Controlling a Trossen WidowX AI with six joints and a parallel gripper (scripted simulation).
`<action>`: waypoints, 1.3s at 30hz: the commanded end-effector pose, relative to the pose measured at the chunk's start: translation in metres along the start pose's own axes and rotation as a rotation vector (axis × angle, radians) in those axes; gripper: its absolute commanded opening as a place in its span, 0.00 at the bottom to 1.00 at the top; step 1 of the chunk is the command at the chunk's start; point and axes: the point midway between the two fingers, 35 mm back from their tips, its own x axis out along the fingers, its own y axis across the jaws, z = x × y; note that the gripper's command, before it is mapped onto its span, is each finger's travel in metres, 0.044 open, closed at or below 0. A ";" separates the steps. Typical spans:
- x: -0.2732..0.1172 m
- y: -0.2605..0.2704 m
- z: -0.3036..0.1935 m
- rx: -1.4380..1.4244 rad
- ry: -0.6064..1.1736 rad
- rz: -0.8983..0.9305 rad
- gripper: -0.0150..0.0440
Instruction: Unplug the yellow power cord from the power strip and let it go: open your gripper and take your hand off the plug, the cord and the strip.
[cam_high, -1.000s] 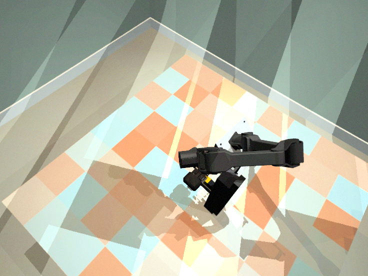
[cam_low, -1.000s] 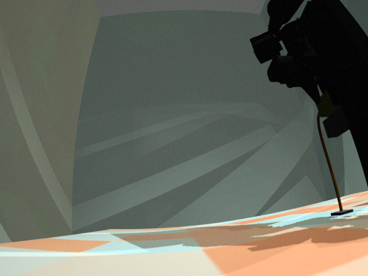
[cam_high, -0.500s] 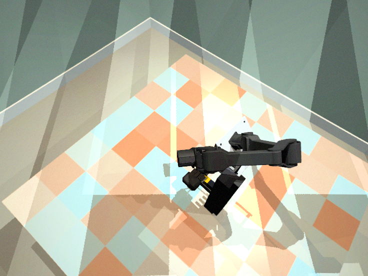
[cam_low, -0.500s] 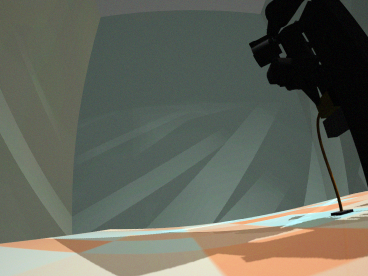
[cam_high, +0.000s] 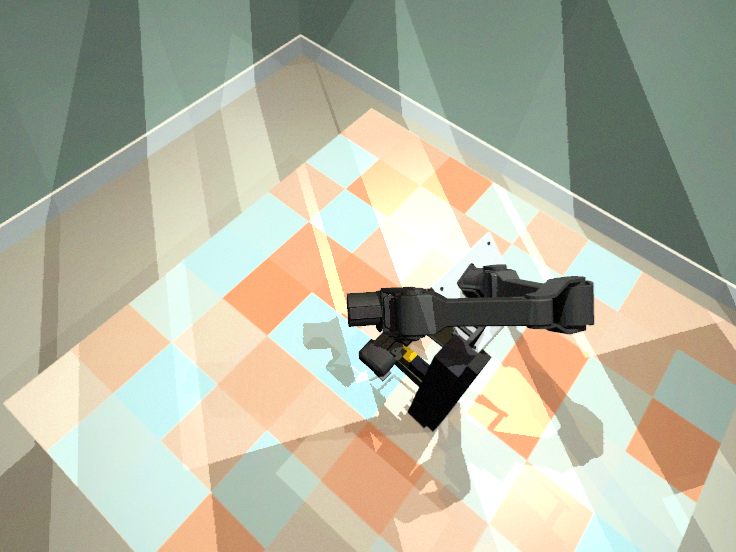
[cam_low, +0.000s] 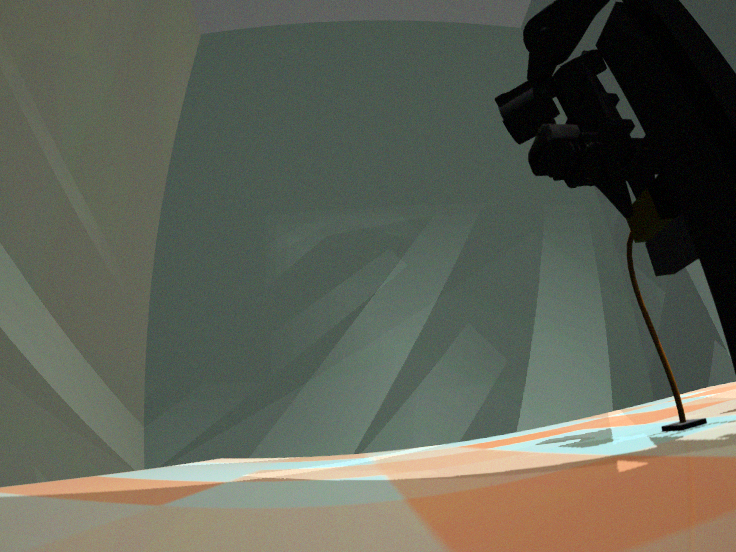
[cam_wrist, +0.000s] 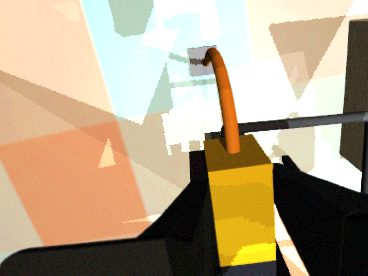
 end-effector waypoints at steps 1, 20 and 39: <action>-0.009 -0.002 0.028 0.026 -0.046 0.013 0.25; -0.011 -0.001 0.045 0.027 -0.044 0.014 1.00; -0.020 -0.004 0.083 0.027 -0.045 0.014 1.00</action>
